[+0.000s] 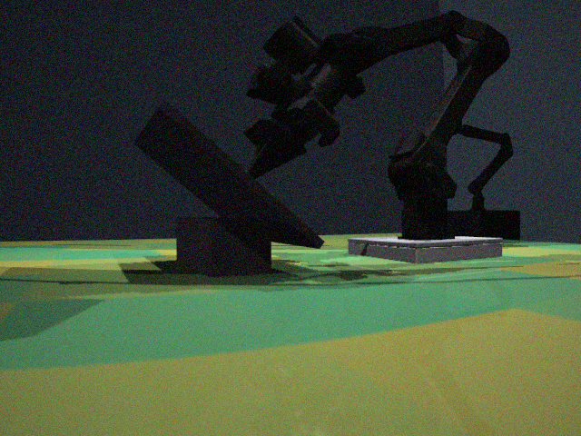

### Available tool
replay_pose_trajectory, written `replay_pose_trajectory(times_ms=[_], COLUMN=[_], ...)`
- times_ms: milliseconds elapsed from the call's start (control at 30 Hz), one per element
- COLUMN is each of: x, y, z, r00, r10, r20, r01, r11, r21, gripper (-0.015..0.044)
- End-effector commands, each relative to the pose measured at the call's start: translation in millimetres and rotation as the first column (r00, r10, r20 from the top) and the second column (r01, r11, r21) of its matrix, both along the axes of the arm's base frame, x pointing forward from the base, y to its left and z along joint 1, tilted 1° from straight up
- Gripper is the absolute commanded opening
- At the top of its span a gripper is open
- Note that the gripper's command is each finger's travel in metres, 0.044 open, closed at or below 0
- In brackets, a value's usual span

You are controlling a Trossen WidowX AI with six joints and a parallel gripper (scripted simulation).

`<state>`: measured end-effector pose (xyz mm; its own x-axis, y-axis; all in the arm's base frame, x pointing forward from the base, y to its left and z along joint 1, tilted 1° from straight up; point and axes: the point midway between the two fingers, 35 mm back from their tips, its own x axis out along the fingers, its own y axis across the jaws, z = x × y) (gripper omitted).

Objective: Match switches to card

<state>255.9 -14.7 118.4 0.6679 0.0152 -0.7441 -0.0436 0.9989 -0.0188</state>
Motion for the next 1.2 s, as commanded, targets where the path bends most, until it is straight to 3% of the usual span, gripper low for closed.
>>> replay_pose_trajectory(times_ms=[0, 1167], x=[1.8, 9.6], y=[-0.4, -0.3], z=[-4.8, -13.8], r00=[1.000, 1.000], r10=[-0.006, -0.006], r20=[-0.004, -0.003], r01=[0.006, 0.006], r11=[1.000, 1.000], r21=[0.001, 0.001], gripper=[0.0000, 0.0000])
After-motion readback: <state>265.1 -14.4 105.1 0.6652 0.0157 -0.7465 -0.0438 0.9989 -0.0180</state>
